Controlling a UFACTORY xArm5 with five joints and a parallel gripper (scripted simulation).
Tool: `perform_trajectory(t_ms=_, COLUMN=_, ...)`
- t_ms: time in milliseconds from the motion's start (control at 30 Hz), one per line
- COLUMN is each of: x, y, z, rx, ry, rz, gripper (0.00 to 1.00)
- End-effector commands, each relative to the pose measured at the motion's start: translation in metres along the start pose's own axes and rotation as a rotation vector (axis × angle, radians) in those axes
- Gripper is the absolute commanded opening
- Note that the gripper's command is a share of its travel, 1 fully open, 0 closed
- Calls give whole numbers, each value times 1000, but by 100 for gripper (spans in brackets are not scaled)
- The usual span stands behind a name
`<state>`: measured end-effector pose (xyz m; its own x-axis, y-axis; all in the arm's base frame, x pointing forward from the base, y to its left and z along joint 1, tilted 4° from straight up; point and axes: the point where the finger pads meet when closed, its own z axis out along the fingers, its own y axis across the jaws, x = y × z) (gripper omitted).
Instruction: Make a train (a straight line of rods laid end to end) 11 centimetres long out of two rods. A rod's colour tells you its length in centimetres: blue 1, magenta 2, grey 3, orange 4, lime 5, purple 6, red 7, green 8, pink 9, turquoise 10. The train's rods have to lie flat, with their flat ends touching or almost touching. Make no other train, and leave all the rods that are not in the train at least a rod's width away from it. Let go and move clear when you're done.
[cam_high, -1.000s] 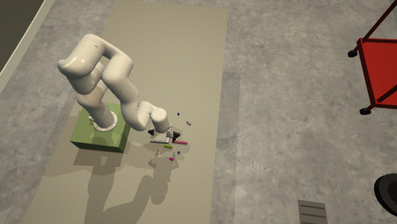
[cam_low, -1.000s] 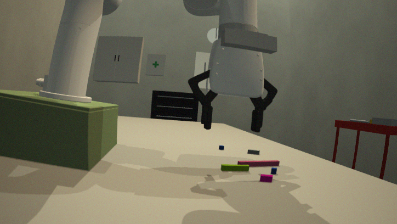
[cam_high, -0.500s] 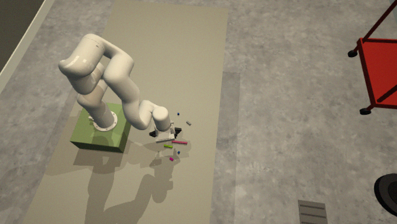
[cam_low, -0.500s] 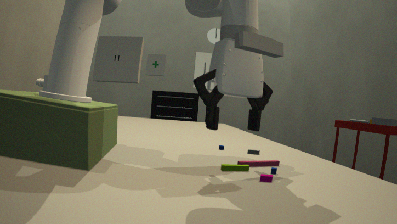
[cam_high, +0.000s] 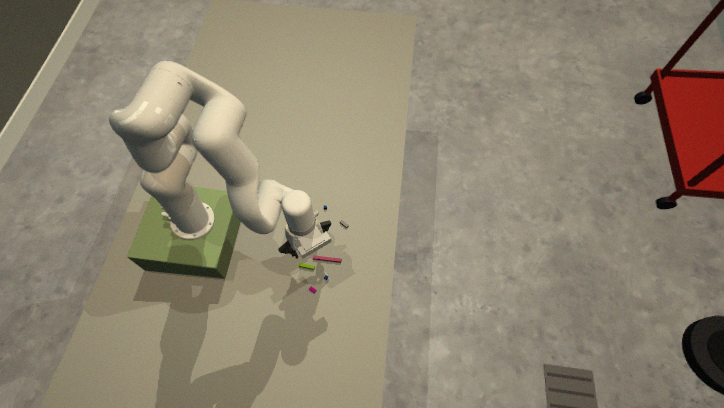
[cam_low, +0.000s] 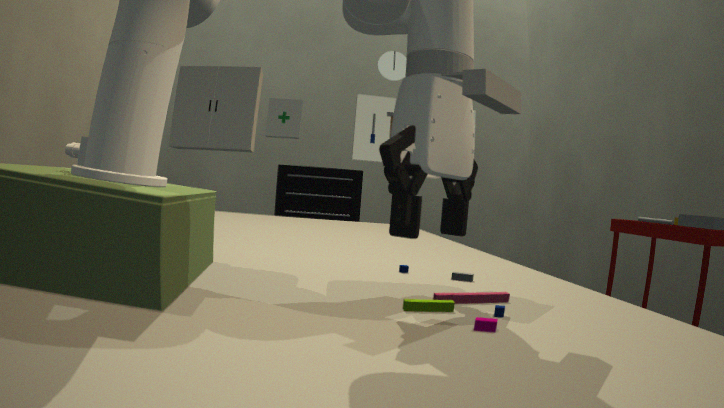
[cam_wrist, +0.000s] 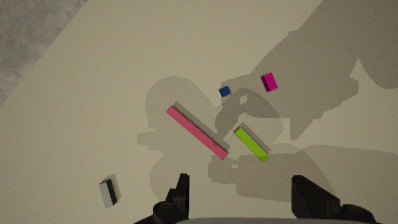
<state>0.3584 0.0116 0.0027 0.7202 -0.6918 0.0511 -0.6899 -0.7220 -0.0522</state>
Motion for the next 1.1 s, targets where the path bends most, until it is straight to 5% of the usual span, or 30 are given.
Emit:
perform_trajectory(t_ms=0, x=-1, y=-7, z=-1, rx=2, ry=1, rz=-167, gripper=100)
perform_trajectory(t_ms=1067, x=-15, y=-37, z=-1, rx=8, ry=0, rz=-1035, gripper=100)
